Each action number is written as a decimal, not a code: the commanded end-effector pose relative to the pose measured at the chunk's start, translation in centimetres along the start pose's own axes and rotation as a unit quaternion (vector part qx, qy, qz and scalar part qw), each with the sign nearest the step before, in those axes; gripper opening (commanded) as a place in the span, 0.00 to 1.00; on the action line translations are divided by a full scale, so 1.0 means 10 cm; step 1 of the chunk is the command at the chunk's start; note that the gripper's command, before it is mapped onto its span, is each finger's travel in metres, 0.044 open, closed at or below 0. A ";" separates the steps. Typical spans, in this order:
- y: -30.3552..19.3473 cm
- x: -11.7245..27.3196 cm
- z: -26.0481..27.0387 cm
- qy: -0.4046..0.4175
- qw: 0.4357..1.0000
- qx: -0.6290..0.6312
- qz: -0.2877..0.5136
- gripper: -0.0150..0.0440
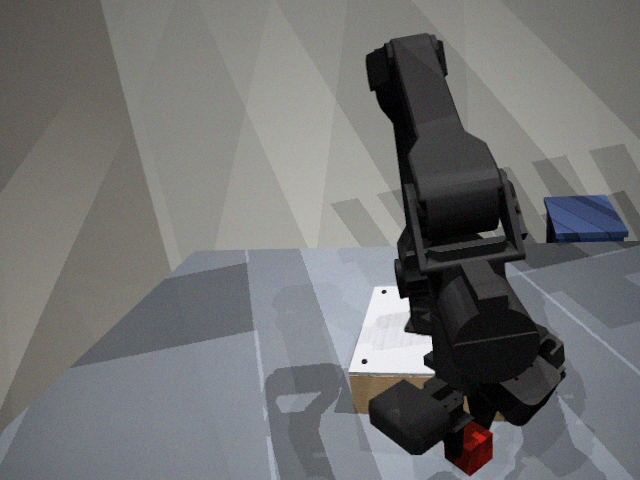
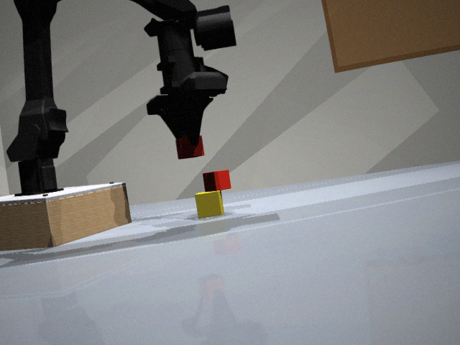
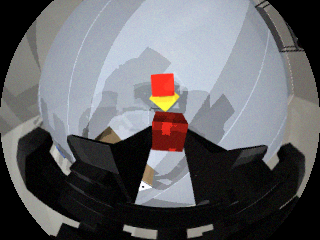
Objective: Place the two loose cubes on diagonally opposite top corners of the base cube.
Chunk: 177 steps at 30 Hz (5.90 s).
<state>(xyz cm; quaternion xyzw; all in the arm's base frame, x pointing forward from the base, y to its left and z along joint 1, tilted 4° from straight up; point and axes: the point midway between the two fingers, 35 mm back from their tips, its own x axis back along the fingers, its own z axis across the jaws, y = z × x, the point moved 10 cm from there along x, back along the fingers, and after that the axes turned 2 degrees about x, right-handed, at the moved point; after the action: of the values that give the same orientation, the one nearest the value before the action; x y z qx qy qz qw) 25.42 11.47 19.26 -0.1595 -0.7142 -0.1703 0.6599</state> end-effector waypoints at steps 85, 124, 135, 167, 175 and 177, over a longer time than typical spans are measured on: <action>0.03 -0.51 0.05 -0.002 0.999 0.034 -0.001 0.60; 0.03 -0.15 0.05 -0.002 0.999 0.034 -0.001 0.60; 0.03 -0.04 0.06 -0.002 0.999 0.034 -0.001 0.60; 0.85 0.06 1.14 0.007 0.999 0.036 -0.002 0.93; 0.86 0.06 1.16 0.007 0.999 0.036 -0.002 0.93; 0.86 0.06 1.16 0.007 0.999 0.036 -0.002 0.93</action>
<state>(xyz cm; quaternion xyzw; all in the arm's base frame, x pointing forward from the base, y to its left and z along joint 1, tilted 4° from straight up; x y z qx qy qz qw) 19.05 24.09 19.31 -0.1301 -0.7149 -0.1456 0.6714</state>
